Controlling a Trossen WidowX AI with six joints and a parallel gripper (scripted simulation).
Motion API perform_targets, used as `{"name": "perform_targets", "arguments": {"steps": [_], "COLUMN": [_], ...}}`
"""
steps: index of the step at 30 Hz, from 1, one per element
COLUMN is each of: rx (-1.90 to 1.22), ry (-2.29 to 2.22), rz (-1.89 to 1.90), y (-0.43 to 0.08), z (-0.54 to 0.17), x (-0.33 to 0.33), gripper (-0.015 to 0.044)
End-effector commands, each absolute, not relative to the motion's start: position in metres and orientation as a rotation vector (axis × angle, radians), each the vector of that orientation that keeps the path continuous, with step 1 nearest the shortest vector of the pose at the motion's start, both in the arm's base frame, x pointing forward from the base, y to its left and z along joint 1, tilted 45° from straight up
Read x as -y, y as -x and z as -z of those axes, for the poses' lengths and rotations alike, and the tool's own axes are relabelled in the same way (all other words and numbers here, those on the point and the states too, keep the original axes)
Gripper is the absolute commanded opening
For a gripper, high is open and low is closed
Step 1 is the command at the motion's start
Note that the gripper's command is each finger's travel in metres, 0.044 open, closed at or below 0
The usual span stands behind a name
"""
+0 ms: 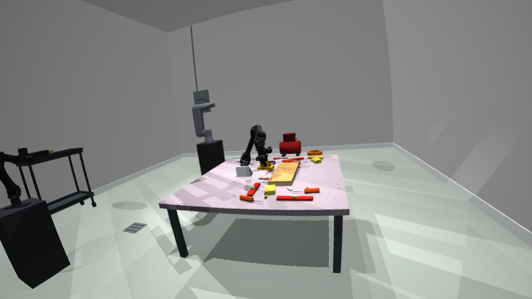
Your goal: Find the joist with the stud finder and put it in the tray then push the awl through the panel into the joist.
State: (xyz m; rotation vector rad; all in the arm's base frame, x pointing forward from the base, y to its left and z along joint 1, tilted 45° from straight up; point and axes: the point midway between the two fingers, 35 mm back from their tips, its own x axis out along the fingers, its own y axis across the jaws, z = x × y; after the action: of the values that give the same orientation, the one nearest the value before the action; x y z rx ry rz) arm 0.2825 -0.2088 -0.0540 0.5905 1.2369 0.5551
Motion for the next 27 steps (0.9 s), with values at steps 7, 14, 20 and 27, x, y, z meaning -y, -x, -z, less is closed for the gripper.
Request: {"name": "perform_targets", "arguments": {"steps": [7, 14, 20, 27], "rx": [-1.229, -1.228, -1.226, -1.225], "ry": [-0.595, -0.599, -0.605, -0.607], "rz": [-0.545, -0.545, -0.546, -0.547], "y": [-0.323, -0.351, -0.374, -0.384], "z": [0.054, 0.055, 0.056, 0.057], "x": [0.215, 0.214, 0.21, 0.207], "gripper": [0.0, 0.0, 0.0, 0.0]}}
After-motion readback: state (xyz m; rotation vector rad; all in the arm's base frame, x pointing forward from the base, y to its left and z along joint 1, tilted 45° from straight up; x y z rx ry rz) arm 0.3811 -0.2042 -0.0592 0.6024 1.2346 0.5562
